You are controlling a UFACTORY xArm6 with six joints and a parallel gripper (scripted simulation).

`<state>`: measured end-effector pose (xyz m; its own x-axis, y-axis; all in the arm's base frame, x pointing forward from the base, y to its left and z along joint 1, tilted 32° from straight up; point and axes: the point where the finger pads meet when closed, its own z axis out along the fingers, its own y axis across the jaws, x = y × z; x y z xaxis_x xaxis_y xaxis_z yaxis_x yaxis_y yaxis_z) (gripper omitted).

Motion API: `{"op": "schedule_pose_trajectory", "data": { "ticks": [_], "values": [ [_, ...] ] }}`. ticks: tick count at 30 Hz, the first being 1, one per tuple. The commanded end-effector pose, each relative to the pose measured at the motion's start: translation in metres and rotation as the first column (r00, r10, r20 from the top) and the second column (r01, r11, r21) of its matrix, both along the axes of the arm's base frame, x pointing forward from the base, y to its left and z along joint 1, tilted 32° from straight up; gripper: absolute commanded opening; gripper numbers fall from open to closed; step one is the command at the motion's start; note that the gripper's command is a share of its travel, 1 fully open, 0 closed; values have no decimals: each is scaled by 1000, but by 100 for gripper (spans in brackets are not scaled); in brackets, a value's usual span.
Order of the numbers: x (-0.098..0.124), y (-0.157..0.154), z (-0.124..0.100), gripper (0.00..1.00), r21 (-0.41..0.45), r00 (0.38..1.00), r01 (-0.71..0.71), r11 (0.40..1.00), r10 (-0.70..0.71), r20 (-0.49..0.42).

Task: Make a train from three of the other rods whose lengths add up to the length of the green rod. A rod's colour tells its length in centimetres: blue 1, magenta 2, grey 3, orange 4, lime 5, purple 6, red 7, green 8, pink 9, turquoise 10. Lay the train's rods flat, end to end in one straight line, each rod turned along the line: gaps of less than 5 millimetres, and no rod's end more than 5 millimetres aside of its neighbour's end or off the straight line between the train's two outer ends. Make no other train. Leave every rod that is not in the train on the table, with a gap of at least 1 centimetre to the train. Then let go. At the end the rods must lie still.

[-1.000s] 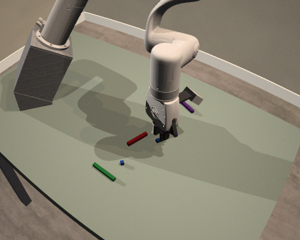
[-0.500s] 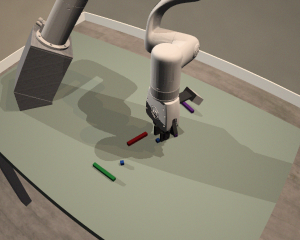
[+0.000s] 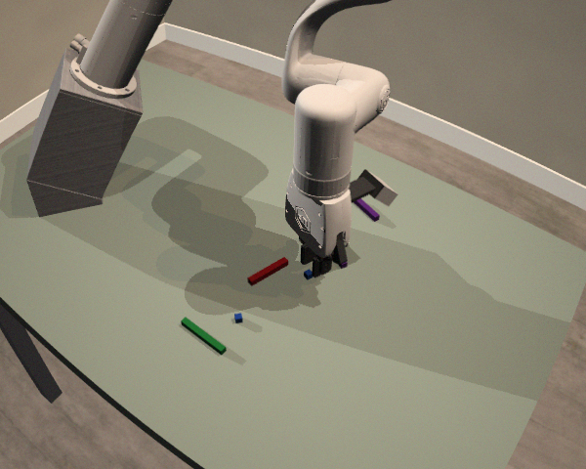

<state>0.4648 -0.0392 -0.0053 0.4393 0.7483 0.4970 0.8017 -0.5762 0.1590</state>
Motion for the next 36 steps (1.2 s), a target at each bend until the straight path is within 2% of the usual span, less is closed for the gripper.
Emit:
{"op": "schedule_pose_trajectory", "data": {
  "ticks": [1, 25, 36],
  "values": [
    [1, -1, 1, 24, -1, 1000, 1, 1000, -1, 2],
    [1, 0, 0, 24, -1, 1000, 1, 1000, -1, 2],
    [5, 3, -7, 24, -1, 1000, 1, 1000, -1, 2]
  ]
}}
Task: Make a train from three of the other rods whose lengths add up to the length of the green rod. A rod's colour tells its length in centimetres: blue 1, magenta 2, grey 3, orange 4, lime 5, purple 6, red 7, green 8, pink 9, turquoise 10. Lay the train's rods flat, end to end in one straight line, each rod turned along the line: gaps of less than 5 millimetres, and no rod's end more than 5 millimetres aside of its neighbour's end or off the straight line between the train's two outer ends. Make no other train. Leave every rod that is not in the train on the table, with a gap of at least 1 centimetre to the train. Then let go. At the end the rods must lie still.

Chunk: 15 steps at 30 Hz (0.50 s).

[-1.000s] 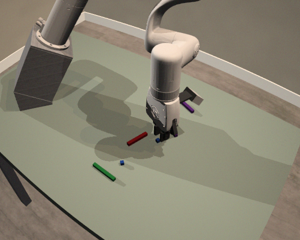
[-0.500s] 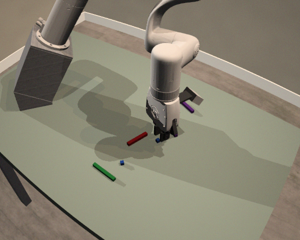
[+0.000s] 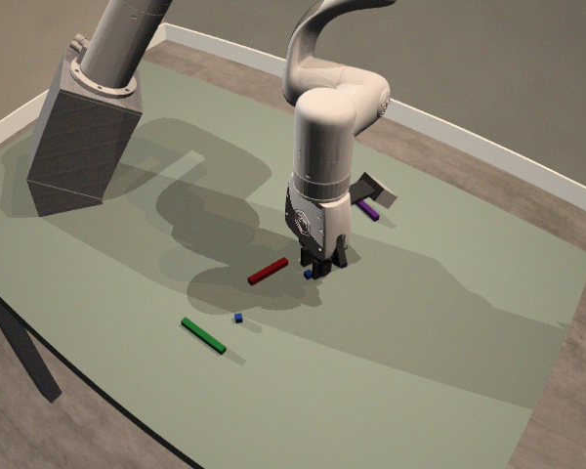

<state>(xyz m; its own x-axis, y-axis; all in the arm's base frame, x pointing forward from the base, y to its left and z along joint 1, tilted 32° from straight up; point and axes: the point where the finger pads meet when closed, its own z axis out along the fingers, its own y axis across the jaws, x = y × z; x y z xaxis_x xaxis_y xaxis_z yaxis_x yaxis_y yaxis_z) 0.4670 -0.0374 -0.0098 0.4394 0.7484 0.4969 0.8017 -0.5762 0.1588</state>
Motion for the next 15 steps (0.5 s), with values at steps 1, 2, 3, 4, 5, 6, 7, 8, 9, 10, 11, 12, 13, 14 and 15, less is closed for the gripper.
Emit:
{"op": "schedule_pose_trajectory", "data": {
  "ticks": [1, 2, 3, 4, 5, 6, 7, 8, 9, 10, 11, 12, 13, 14, 15],
  "values": [
    [3, 1, -3, 24, -1, 1000, 1, 1000, -1, 2],
    [3, 1, -4, 24, -1, 1000, 1, 1000, -1, 2],
    [3, 2, -5, 24, -1, 1000, 1, 1000, -1, 2],
    [4, 2, -5, 24, -1, 1000, 1, 1000, -1, 2],
    [4, 2, -5, 24, -1, 1000, 1, 1000, -1, 2],
    [4, 2, -5, 24, -1, 1000, 1, 1000, -1, 2],
    [4, 2, -6, 24, -1, 1000, 1, 1000, -1, 2],
    [4, 2, -6, 24, -1, 1000, 1, 1000, -1, 2],
    [4, 2, -6, 24, -1, 1000, 1, 1000, -1, 2],
    [4, 2, -6, 24, -1, 1000, 1, 1000, -1, 2],
    [4, 2, -6, 24, -1, 1000, 1, 1000, -1, 2],
    [4, 2, -7, 24, -1, 1000, 1, 1000, -1, 2],
    [4, 2, -7, 24, -1, 1000, 1, 1000, -1, 2],
    [4, 2, -7, 24, -1, 1000, 1, 1000, -1, 2],
    [4, 2, -7, 24, -1, 1000, 1, 1000, -1, 2]
  ]
}}
